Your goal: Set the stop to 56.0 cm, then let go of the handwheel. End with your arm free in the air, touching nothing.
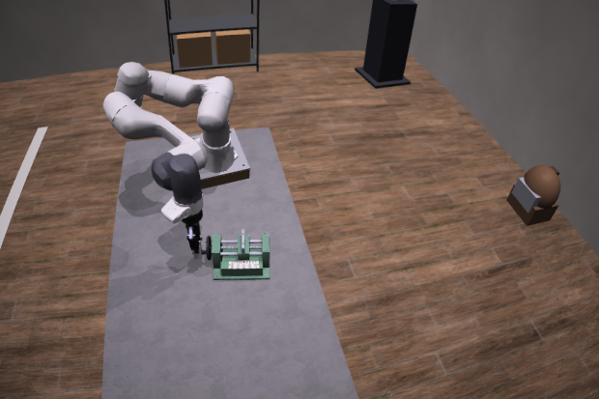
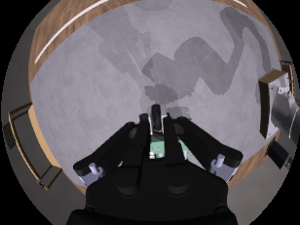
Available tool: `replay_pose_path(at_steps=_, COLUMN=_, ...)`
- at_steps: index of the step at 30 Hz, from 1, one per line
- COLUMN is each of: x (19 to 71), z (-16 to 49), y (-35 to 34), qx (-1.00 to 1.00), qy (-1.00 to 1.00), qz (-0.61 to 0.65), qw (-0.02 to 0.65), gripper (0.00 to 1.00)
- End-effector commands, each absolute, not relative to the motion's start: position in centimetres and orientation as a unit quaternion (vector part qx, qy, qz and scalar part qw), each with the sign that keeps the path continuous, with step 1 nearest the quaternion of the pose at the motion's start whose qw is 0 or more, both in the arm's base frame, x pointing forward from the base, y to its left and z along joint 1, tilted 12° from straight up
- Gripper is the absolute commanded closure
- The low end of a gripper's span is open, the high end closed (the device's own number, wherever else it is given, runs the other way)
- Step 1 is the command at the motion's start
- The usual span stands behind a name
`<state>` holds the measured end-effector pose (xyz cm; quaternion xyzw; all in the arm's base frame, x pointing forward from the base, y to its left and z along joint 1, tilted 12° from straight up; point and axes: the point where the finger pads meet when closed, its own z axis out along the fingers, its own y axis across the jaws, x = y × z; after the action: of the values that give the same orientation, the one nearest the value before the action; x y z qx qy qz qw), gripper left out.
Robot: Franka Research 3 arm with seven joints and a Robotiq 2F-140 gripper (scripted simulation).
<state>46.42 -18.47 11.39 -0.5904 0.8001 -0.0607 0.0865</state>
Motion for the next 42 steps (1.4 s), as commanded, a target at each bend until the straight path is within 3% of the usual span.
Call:
replay_pose_path(at_steps=1, x=46.7, z=10.7, y=-18.4, qx=-0.589, qy=0.801, qz=-0.061, qw=0.087, gripper=0.96)
replay_pose_path(at_steps=42, x=42.8, z=7.2, y=-17.0, qx=-0.589, qy=0.801, qz=-0.061, qw=0.087, gripper=0.96)
